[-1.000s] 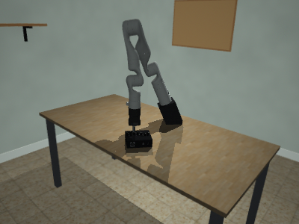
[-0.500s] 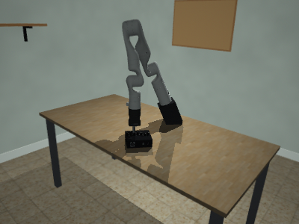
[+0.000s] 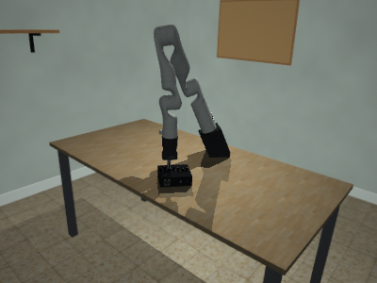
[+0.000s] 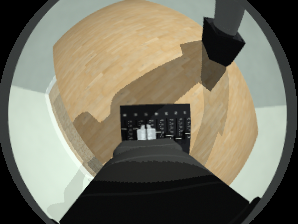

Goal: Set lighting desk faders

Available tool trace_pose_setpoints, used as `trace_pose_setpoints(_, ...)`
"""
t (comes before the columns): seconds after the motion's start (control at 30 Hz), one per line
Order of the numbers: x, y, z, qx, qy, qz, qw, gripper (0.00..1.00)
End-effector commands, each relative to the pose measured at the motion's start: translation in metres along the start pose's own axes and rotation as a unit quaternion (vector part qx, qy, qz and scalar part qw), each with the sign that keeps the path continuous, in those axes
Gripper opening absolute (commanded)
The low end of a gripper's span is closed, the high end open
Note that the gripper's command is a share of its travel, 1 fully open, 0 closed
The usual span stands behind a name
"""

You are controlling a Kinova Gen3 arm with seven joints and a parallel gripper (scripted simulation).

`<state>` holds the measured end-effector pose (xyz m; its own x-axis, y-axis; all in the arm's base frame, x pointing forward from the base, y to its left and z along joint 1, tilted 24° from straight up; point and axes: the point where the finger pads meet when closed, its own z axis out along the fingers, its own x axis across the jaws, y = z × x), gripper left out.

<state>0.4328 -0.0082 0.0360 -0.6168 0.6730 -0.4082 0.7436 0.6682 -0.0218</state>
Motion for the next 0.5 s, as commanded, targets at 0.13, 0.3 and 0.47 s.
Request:
trace_pose_setpoints(0.13, 0.0006, 0.0015, 0.0004, 0.003, 0.001, 0.006, 1.000, 0.00)
trace_pose_setpoints(0.3, 0.0005, 0.0022, 0.0005, 0.003, 0.001, 0.006, 1.000, 0.00)
trace_pose_setpoints(0.47, 0.0005, 0.0031, 0.0005, 0.003, 0.001, 0.006, 1.000, 0.00)
